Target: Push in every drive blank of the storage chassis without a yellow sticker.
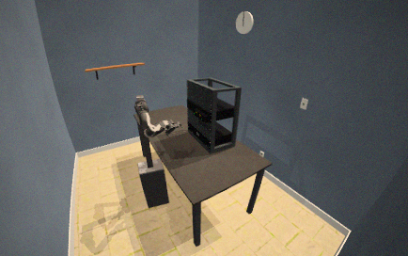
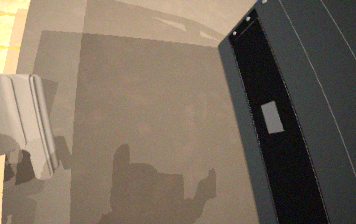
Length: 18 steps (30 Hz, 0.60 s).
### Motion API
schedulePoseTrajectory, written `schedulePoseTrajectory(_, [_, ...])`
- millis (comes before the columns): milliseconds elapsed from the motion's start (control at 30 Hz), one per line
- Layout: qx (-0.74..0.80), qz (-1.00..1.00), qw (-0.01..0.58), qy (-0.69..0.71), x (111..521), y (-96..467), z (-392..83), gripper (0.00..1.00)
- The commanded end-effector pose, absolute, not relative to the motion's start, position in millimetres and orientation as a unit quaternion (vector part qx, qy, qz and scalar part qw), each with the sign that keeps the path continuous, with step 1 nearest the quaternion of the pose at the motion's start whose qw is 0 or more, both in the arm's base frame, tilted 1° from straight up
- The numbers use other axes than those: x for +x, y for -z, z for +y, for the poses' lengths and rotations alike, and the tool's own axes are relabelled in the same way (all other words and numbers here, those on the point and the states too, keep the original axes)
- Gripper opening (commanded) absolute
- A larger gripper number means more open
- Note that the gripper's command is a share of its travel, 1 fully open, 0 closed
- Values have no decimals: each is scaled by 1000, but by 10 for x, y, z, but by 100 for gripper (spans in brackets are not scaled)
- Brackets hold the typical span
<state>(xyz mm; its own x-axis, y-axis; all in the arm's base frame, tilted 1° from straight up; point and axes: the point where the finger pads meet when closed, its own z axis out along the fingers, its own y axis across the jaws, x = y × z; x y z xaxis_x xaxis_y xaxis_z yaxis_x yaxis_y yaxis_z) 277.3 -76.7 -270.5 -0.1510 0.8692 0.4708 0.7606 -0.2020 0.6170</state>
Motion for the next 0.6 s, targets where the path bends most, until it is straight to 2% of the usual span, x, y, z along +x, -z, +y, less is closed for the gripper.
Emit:
schedulePoseTrajectory(0, [643,618,106,-441,2858,2619,-846,100])
schedulePoseTrajectory(167, [621,601,189,-466,2927,2398,-1030,100])
schedulePoseTrajectory(233, [621,601,189,-466,2927,2398,-1030,100])
schedulePoseTrajectory(567, [565,570,327,-499,2956,1933,-1315,100])
